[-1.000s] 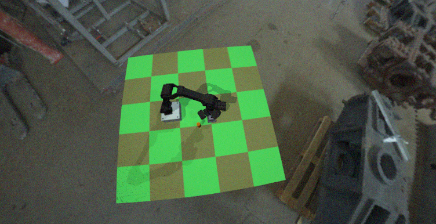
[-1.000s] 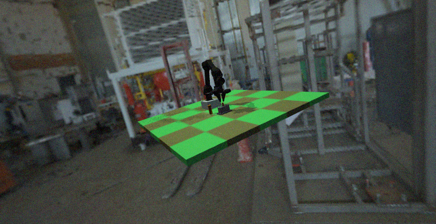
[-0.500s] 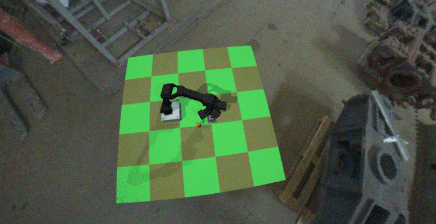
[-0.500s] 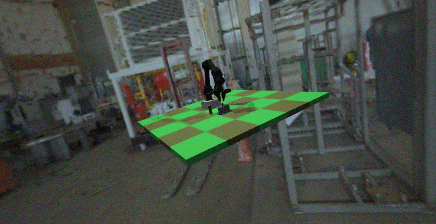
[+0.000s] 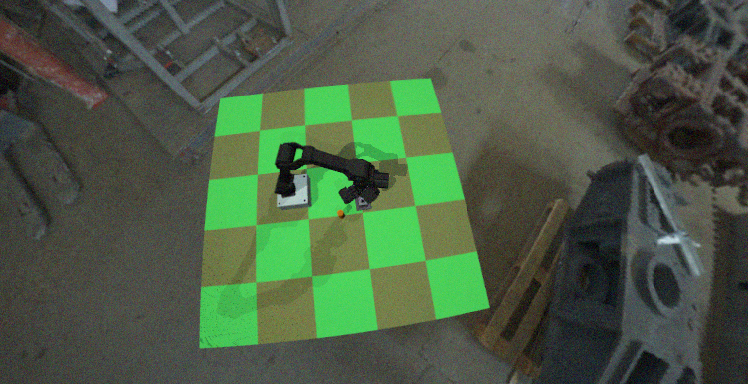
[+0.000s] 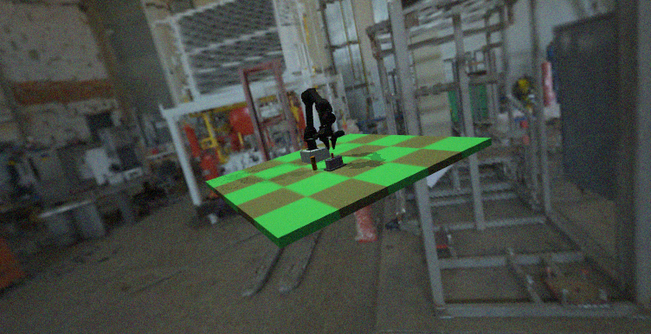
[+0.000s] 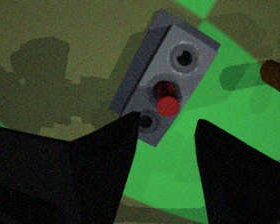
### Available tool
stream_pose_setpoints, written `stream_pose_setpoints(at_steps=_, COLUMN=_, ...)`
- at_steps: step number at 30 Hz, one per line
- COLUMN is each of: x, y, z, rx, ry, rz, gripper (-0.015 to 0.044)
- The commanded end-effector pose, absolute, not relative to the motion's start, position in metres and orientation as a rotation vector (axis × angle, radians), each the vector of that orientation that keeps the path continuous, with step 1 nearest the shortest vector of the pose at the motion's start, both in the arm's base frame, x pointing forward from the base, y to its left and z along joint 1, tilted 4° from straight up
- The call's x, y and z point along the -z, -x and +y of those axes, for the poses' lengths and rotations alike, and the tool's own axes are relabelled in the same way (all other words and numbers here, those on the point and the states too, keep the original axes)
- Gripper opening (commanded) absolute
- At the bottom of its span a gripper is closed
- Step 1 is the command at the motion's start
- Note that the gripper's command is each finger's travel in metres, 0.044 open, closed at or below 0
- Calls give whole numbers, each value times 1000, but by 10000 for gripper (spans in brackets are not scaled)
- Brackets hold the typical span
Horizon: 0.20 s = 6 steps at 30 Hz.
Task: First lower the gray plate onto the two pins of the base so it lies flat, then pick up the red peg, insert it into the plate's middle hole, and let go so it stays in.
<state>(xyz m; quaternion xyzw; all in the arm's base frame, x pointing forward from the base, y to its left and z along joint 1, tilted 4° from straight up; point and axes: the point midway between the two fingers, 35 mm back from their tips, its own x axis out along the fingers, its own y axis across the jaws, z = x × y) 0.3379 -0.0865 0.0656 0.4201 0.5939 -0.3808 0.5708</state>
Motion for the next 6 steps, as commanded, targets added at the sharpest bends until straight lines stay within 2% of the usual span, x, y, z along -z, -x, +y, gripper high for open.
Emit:
stream_pose_setpoints(at_steps=1, x=-69, y=-338, z=-87, rx=895, ry=-984, rz=1391, gripper=150)
stream_pose_setpoints(at_steps=6, x=-72, y=-338, z=-86, rx=895, ry=-984, rz=1391, gripper=150)
